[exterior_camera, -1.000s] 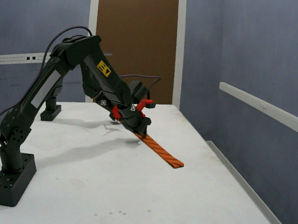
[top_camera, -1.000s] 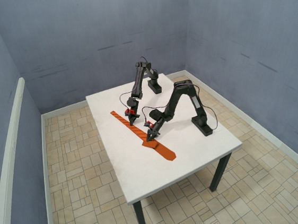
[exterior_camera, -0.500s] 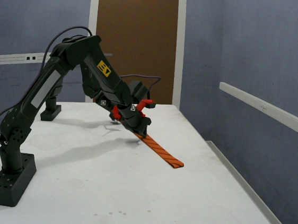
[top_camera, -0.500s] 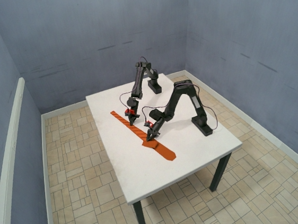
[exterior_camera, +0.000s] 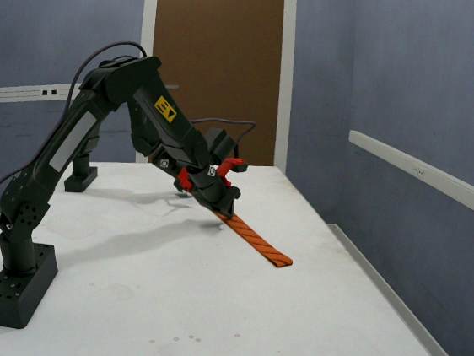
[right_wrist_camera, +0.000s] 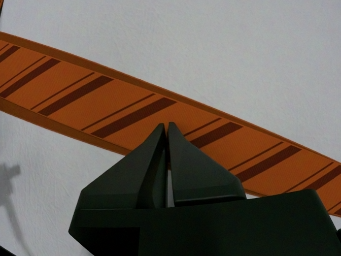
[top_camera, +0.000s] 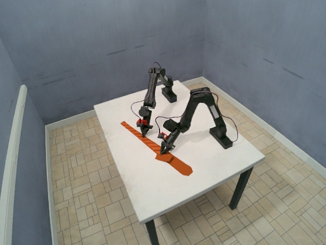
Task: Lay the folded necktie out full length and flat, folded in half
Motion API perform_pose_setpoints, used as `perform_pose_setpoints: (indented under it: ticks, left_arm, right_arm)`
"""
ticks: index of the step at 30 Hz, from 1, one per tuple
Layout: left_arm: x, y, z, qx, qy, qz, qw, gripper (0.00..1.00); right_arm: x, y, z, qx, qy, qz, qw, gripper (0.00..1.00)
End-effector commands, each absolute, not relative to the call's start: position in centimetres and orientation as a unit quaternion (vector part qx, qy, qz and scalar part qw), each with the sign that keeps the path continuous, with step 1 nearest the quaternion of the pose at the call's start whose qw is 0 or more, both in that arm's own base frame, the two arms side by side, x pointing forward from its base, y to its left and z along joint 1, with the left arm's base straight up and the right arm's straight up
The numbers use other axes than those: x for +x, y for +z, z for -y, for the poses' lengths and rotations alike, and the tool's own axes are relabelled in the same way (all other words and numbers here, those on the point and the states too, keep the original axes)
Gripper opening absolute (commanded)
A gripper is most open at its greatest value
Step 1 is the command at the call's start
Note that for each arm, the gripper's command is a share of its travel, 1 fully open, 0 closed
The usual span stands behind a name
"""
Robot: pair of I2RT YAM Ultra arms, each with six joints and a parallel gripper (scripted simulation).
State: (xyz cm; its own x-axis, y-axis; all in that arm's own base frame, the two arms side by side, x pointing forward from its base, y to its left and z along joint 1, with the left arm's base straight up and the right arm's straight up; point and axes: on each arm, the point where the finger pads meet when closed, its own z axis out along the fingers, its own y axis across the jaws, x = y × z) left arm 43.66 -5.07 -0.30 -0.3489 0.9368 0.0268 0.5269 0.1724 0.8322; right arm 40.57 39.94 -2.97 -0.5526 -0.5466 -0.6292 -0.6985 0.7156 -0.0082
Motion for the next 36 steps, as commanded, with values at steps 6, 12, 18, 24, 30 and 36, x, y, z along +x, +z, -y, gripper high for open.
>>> perform_pose_setpoints:
  ticks: [6, 12, 18, 24, 30, 36]
  left_arm:
    - [44.76, 0.65, 5.25, 0.495, 0.400, -0.721, 0.274, 0.14]
    - [44.76, 0.65, 5.25, 0.495, 0.400, -0.721, 0.274, 0.14]
    - [44.74, 0.63, 5.26, 0.495, 0.400, -0.721, 0.274, 0.12]
    - [44.72, 0.59, 5.27, 0.495, 0.400, -0.721, 0.274, 0.11]
    - [44.68, 0.52, 5.28, 0.495, 0.400, -0.721, 0.274, 0.10]
    - [44.63, 0.43, 5.30, 0.495, 0.400, -0.721, 0.274, 0.08]
  right_arm:
    - [40.59, -2.74, -40.08, -0.355, 0.129, -0.870, 0.317, 0.04]
    - [40.59, -2.74, -40.08, -0.355, 0.129, -0.870, 0.317, 0.04]
    - [40.59, -2.74, -40.08, -0.355, 0.129, -0.870, 0.317, 0.04]
    - [40.59, -2.74, -40.08, -0.355, 0.129, -0.870, 0.317, 0.04]
    - [40.59, -2.74, -40.08, -0.355, 0.129, -0.870, 0.317, 0.04]
    - [40.59, -2.74, -40.08, -0.355, 0.129, -0.870, 0.317, 0.04]
